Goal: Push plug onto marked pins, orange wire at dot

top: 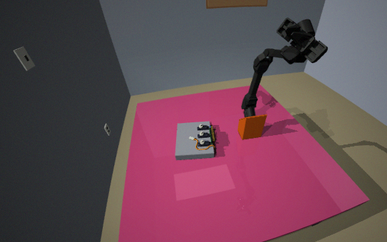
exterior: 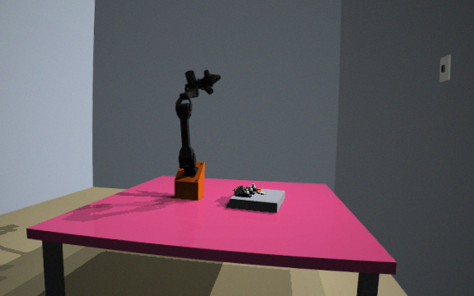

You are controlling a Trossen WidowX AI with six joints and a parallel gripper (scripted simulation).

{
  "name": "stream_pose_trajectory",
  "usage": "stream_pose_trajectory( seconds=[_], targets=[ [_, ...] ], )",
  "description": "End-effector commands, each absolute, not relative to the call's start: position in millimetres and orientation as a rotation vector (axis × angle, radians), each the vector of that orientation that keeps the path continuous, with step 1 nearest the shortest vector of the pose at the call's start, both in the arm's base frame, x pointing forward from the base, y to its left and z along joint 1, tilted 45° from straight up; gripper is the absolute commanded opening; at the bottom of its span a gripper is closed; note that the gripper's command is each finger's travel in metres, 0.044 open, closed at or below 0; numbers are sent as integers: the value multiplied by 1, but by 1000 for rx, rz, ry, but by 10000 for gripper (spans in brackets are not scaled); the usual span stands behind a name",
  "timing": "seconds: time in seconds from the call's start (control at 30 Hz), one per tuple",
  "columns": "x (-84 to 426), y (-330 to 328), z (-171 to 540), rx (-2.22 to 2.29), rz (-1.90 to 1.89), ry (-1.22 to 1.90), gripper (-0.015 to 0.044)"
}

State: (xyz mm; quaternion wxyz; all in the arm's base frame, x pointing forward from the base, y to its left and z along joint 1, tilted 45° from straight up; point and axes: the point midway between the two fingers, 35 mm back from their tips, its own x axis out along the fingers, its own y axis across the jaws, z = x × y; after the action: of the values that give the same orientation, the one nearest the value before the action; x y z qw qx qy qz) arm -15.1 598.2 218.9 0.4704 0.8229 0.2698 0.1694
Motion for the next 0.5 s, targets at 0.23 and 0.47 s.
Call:
stream_pose_trajectory(
  seconds=[0.23,0.47],
  targets=[
    [103,573,260,1787,429,511,115],
    [172,541,283,1628,418,417,115]
  ],
)
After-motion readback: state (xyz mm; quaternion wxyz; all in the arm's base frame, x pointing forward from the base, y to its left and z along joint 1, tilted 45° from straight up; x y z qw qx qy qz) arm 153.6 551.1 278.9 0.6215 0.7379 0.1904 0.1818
